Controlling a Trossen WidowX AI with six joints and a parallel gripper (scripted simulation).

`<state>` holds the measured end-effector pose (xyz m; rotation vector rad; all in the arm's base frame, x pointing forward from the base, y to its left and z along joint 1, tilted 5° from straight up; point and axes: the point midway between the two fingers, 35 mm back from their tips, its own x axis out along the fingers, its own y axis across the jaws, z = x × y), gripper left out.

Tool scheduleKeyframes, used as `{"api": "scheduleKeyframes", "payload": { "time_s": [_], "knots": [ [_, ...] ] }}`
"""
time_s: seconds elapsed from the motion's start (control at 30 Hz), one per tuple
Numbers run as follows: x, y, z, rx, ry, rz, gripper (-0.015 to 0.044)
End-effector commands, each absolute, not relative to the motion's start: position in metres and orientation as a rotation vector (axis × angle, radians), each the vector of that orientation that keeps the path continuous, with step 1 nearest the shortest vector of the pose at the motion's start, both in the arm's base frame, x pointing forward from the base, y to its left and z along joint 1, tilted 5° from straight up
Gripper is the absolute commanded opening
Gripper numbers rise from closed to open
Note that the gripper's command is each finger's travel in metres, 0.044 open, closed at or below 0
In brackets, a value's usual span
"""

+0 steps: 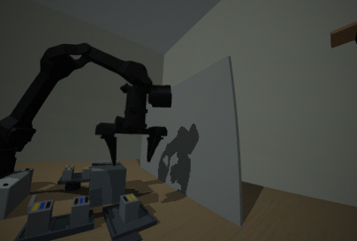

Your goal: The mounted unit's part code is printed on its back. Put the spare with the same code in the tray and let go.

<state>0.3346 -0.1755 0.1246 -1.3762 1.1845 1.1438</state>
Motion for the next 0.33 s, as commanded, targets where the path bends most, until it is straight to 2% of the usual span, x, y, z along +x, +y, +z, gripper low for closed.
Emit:
{"api": "scheduleKeyframes", "payload": {
  "time_s": [0.0, 0.3],
  "knots": [
    [0.3347, -0.1756, 0.1245, -1.378, 1.184, 1.142, 0.044],
    [0.3347, -0.1756, 0.1245, -1.378, 1.184, 1.142, 0.044]
  ]
}}
